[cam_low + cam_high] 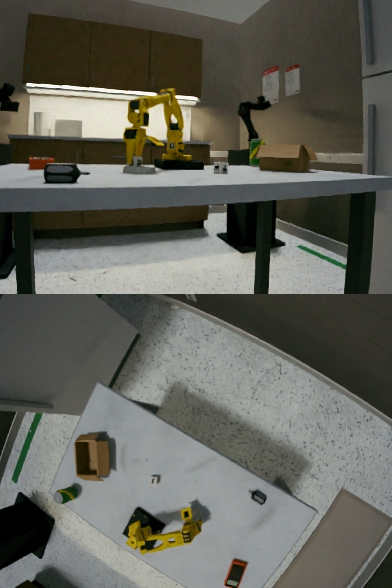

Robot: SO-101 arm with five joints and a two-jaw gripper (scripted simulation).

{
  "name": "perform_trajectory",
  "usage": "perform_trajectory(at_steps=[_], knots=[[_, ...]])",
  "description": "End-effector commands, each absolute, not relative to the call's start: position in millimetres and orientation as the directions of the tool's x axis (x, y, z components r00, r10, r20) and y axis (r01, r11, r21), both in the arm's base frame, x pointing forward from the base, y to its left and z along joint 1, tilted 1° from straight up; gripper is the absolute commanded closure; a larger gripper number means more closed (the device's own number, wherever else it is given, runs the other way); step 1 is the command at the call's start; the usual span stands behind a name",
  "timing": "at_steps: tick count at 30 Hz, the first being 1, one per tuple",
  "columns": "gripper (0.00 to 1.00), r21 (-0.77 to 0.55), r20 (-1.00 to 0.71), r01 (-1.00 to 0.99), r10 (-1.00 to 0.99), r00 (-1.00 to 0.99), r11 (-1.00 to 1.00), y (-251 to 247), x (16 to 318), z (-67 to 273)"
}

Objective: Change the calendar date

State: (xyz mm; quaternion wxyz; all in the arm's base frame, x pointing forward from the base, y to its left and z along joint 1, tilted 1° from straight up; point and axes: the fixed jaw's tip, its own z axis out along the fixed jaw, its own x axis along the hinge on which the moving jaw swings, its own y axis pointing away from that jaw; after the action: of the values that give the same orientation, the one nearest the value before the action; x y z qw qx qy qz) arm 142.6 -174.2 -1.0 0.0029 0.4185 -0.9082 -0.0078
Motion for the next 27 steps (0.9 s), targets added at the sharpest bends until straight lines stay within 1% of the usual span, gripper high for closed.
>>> perform_trajectory(at_steps=[1,27], knots=[[1.00,0.025,-0.004,-0.761,-0.761,-0.648,0.648,-173.9,143.5,-1.1],[1.00,0.025,-0.004,-0.761,-0.761,-0.648,0.648,-174.3,143.8,2.4]])
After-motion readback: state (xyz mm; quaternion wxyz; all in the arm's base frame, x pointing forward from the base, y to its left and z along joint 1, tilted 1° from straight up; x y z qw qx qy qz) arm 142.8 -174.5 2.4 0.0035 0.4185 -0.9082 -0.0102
